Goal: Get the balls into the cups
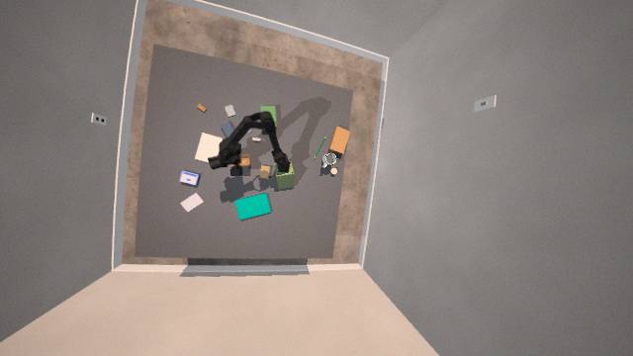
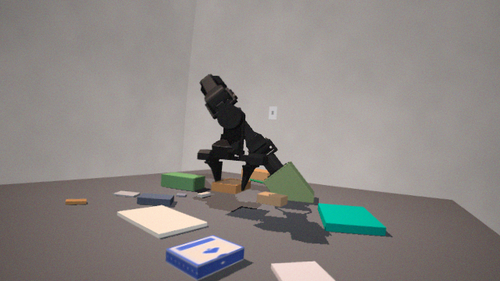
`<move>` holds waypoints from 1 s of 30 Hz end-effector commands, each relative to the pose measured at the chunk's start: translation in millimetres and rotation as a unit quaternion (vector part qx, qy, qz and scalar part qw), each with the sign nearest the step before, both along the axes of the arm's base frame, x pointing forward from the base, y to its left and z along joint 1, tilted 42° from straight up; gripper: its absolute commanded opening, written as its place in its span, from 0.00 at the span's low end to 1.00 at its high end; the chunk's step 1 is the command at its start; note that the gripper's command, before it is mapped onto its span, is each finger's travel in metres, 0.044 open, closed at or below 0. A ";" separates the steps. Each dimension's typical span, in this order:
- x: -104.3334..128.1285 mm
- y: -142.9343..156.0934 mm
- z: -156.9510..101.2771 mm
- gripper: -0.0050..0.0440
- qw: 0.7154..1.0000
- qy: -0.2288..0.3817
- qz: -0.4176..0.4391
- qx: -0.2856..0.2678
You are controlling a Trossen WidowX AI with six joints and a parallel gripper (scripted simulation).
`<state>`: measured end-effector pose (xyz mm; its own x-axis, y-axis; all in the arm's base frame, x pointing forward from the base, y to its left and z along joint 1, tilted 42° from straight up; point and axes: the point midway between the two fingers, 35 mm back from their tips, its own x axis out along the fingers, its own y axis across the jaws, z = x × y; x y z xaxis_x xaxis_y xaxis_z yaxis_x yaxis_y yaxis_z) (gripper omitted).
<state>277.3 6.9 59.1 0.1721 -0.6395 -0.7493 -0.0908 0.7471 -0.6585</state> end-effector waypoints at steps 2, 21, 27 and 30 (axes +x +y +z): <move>0.1 0.0 0.5 0.10 1.000 0.000 0.001 0.002; 0.1 0.0 0.5 0.10 1.000 0.000 0.001 0.002; 0.1 0.0 0.5 0.10 1.000 0.000 0.001 0.002; 0.1 0.2 0.3 0.10 1.000 -0.001 0.000 -0.002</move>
<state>277.3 6.5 59.6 0.1728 -0.6390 -0.7495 -0.0908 0.7474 -0.6582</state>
